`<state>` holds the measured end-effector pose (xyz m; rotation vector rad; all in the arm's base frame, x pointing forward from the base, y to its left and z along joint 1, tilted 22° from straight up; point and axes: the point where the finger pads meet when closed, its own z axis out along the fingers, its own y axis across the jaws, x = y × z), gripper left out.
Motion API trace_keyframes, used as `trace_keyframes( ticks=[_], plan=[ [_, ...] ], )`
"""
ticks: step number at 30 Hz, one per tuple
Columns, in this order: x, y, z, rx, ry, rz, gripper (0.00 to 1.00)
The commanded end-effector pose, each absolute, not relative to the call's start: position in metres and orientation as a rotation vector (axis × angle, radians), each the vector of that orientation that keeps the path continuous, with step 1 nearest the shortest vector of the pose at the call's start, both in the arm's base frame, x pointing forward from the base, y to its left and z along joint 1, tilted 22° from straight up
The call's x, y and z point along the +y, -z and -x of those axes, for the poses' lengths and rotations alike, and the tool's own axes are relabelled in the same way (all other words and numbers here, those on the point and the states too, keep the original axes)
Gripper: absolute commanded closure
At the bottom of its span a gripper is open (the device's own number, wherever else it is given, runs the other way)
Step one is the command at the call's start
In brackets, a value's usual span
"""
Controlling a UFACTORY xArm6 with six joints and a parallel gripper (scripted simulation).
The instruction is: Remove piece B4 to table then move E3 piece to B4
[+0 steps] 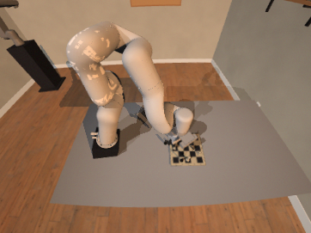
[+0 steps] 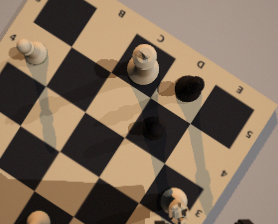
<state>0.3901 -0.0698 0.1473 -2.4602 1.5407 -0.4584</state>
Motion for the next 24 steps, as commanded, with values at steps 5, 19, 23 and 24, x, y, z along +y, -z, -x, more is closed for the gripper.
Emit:
trace_keyframes(
  ticks=[5,19,23,24],
  plan=[
    [-0.07,-0.143,-0.393,1.541,0.463,2.459,0.61],
    [-0.069,-0.128,-0.4,1.541,0.463,2.459,0.61],
    [-0.069,-0.122,-0.402,1.541,0.463,2.459,0.61],
    [-0.069,-0.121,-0.403,1.541,0.463,2.459,0.61]
  ],
)
